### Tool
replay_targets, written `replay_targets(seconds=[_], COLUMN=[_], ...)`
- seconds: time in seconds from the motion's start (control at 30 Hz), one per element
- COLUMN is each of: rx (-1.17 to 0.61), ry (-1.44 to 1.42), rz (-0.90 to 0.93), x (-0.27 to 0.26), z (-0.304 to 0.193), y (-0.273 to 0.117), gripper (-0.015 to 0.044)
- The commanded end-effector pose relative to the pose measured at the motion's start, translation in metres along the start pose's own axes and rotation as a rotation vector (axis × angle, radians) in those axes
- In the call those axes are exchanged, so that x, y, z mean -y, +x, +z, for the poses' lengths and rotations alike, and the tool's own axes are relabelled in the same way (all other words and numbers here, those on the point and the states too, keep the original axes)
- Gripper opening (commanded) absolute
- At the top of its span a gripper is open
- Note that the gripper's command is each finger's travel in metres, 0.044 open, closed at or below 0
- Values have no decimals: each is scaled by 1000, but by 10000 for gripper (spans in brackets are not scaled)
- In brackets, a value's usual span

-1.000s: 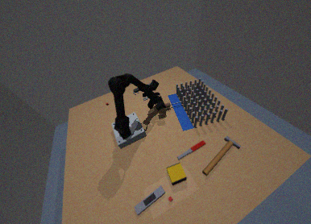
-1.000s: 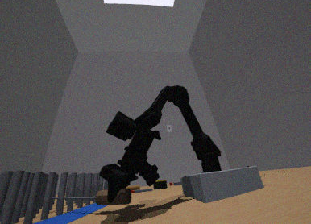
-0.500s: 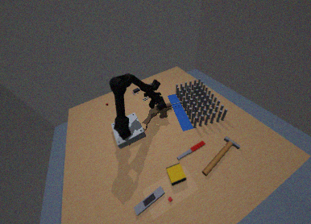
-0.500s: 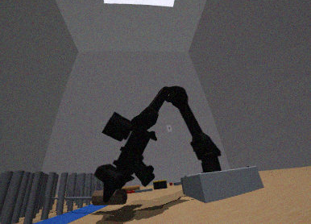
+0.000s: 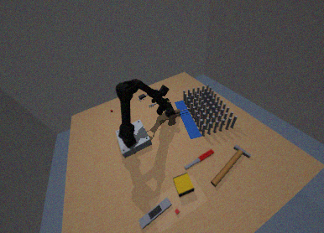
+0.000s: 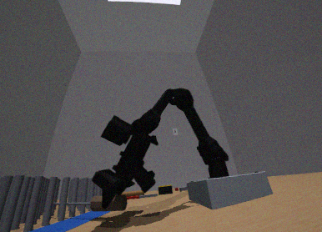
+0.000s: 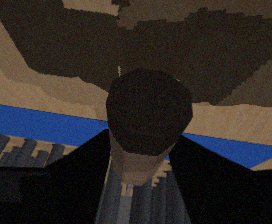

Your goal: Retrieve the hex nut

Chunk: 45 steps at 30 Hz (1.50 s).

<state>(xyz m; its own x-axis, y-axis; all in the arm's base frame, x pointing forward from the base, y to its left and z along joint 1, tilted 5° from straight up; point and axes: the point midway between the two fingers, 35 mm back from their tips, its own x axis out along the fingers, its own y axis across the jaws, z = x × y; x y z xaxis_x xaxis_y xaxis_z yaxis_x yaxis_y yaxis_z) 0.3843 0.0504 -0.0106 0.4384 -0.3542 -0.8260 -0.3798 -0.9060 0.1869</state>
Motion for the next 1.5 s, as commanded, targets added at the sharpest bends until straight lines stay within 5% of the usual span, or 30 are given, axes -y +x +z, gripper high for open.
replay_targets(seconds=[0.0, 1.47], rx=[-5, -9], ry=[2, 3], rz=[-5, -6], x=[1, 10], z=[-5, -23], y=[2, 12], gripper=[0, 0])
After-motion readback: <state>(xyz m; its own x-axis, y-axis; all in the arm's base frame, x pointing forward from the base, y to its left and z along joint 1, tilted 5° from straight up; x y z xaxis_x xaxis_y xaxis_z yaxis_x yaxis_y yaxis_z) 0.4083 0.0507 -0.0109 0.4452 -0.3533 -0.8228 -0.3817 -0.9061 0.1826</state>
